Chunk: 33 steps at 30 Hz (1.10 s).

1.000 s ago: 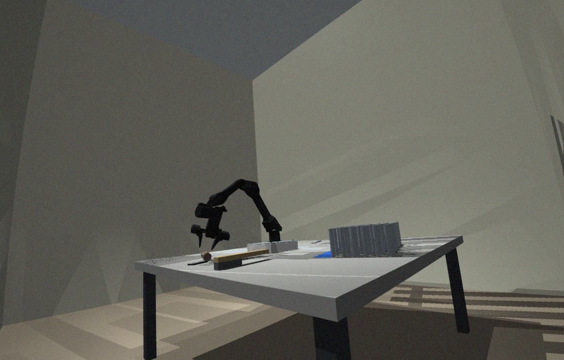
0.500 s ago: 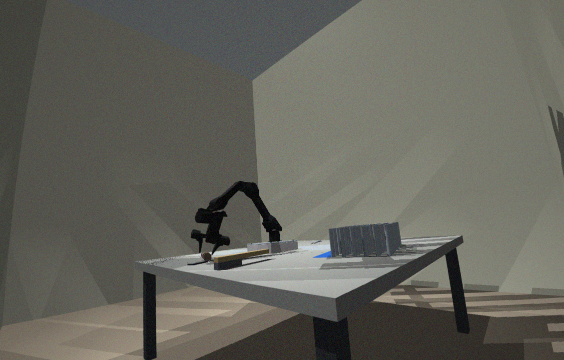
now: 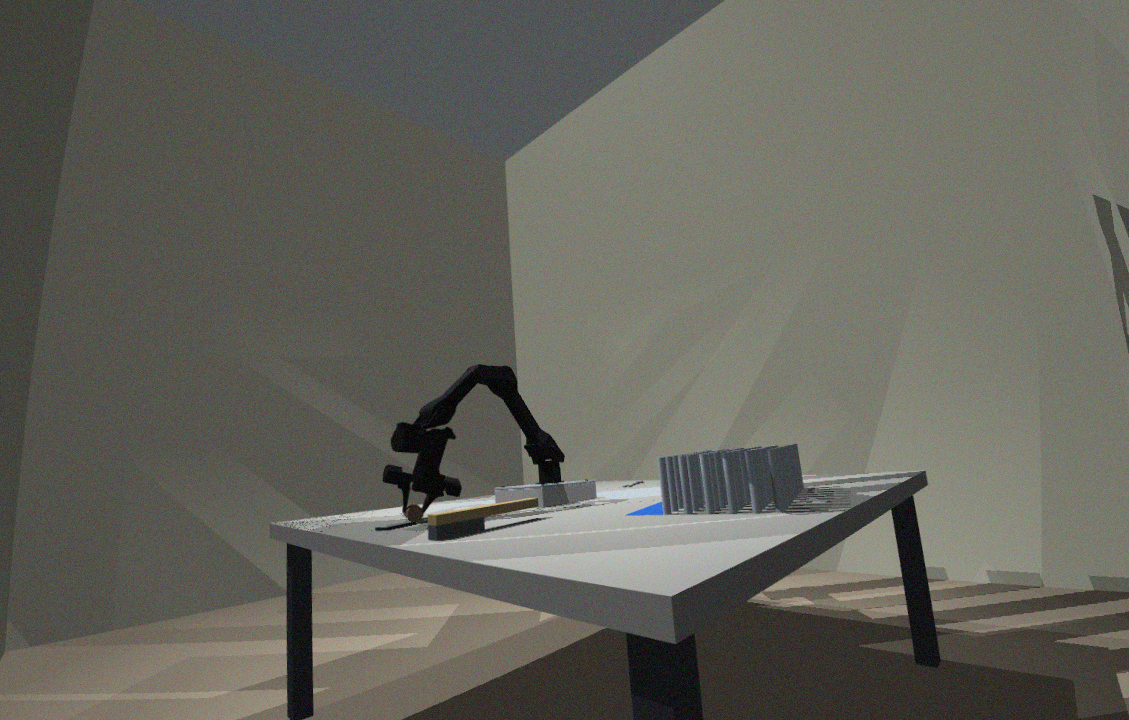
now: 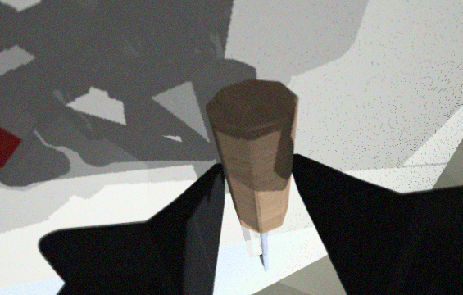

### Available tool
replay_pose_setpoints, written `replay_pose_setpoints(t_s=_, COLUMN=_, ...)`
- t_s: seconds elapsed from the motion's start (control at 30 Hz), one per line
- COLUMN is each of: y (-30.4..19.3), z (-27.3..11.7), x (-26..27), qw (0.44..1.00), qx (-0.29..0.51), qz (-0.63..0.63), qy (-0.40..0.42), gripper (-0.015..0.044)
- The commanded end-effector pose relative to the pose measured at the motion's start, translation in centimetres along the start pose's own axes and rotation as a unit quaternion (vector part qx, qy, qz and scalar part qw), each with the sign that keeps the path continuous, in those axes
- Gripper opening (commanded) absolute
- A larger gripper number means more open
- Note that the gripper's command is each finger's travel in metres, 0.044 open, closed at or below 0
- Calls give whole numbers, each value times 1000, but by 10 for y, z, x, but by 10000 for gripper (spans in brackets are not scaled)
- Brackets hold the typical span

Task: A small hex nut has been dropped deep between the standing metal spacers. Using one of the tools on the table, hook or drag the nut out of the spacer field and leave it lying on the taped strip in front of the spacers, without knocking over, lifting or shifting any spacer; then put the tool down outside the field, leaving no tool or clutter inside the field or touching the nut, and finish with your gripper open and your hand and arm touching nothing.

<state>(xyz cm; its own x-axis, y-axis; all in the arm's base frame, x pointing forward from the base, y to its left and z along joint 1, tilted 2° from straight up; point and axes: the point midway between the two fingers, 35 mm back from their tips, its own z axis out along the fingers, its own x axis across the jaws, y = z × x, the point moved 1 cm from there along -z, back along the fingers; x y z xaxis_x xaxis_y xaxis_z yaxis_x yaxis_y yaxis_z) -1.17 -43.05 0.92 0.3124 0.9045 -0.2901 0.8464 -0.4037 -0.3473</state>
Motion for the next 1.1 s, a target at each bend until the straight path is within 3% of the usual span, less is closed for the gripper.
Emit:
replay_pose_setpoints(t_s=0.0, y=0, z=1, x=0, qw=1000, qx=2, qz=-1, qy=-1, gripper=155)
replay_pose_setpoints(t_s=0.23, y=-5, z=-20, x=-12, qw=1000, qx=1, qz=-1, qy=-1, gripper=0)
replay_pose_setpoints(t_s=1.07, y=-51, z=-146, x=-47, qw=1000, qx=0, qz=0, qy=0, gripper=0)
